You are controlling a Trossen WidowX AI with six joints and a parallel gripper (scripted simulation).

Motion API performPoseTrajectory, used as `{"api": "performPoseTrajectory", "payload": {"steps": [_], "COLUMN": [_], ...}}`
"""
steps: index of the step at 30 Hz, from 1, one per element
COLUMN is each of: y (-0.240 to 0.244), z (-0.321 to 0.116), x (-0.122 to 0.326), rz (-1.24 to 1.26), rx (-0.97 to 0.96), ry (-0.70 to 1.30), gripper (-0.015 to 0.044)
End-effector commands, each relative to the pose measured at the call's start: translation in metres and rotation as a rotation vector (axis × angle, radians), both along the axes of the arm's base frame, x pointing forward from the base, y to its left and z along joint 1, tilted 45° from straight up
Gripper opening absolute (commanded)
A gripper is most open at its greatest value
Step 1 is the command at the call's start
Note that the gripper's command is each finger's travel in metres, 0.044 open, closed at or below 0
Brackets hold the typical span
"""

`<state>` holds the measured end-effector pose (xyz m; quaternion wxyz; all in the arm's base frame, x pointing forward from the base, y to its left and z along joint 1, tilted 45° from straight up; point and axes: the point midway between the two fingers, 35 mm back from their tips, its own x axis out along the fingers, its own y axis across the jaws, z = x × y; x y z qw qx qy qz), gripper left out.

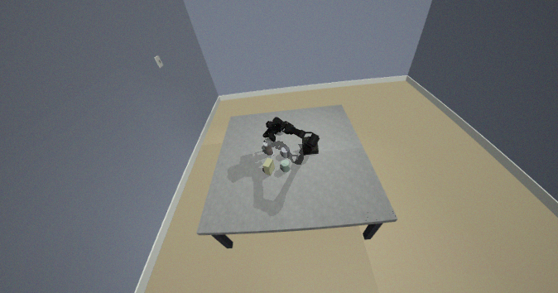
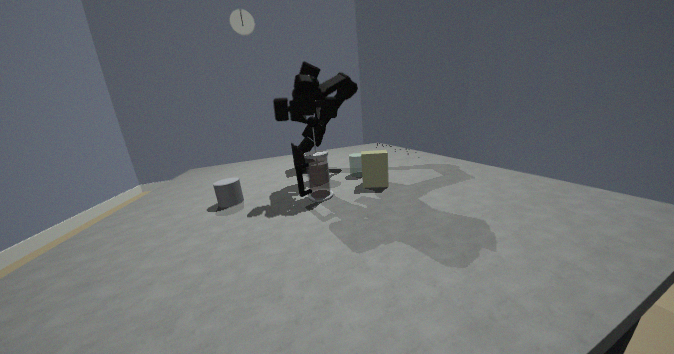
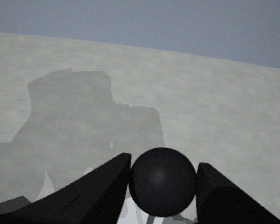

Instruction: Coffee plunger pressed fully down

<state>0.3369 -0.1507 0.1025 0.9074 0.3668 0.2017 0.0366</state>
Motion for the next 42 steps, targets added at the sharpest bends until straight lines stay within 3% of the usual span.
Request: {"api": "performPoseTrajectory", "payload": {"steps": [1,42], "y": [0.017,0.037], "z": [-0.019,-0.043], "x": [0.0,0.014], "rz": [0.022,0.02], "rx": [0.03,0.034], "ry": [0.036,0.028], "gripper": [0.0118,0.0118]}}
